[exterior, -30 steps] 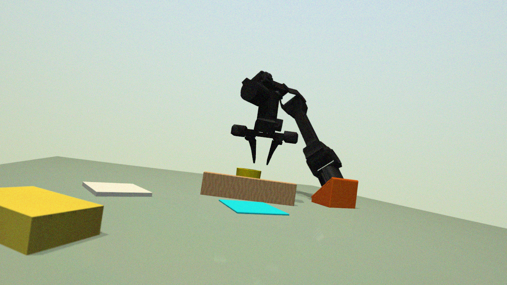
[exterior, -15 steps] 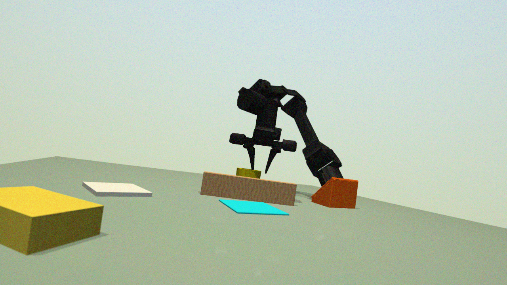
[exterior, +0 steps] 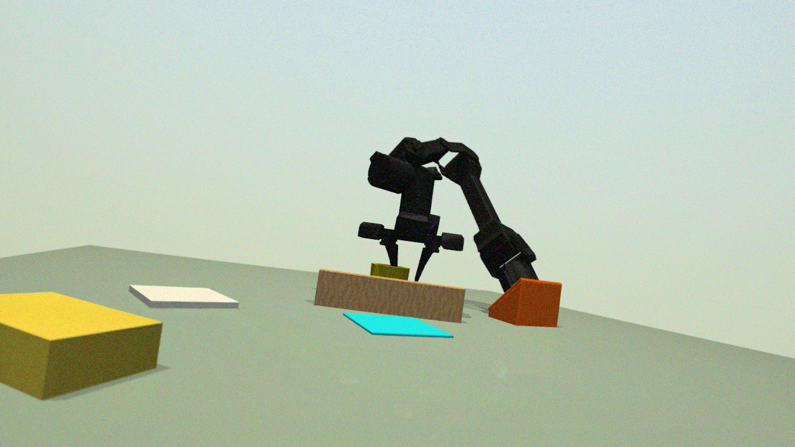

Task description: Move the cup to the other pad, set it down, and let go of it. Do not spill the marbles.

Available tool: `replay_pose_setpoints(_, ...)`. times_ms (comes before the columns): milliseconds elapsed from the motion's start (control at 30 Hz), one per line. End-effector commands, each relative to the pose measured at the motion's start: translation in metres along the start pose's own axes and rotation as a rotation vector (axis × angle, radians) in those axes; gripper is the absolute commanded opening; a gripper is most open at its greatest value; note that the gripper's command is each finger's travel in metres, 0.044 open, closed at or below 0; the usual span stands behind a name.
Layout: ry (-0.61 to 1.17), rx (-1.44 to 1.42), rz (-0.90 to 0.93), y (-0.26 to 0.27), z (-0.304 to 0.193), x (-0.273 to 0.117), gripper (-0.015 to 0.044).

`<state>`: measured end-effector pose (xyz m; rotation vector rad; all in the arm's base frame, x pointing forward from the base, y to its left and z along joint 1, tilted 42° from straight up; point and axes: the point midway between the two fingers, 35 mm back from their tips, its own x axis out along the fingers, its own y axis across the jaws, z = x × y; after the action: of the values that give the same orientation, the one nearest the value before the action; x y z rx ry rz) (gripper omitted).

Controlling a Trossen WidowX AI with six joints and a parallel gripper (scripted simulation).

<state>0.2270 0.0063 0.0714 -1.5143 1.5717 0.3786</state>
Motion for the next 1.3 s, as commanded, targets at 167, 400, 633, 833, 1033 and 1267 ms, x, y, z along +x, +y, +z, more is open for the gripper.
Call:
replay_pose_setpoints(167,0.005,-0.003,-0.003,0.000,-0.002,0.007,0.0167)
replay_pose_setpoints(400,0.002,0.000,0.001,0.001,-0.001,0.005,0.0120)
replay_pose_setpoints(633,0.002,0.000,0.001,0.001,-0.001,0.005,0.0073)
replay_pose_setpoints(833,0.002,0.000,0.001,0.001,-0.001,0.005,0.0033)
replay_pose_setpoints(1033,0.002,0.000,0.001,0.000,-0.001,0.004,0.0000)
replay_pose_setpoints(1267,-0.001,-0.001,0.002,-0.001,0.001,-0.013,0.0000)
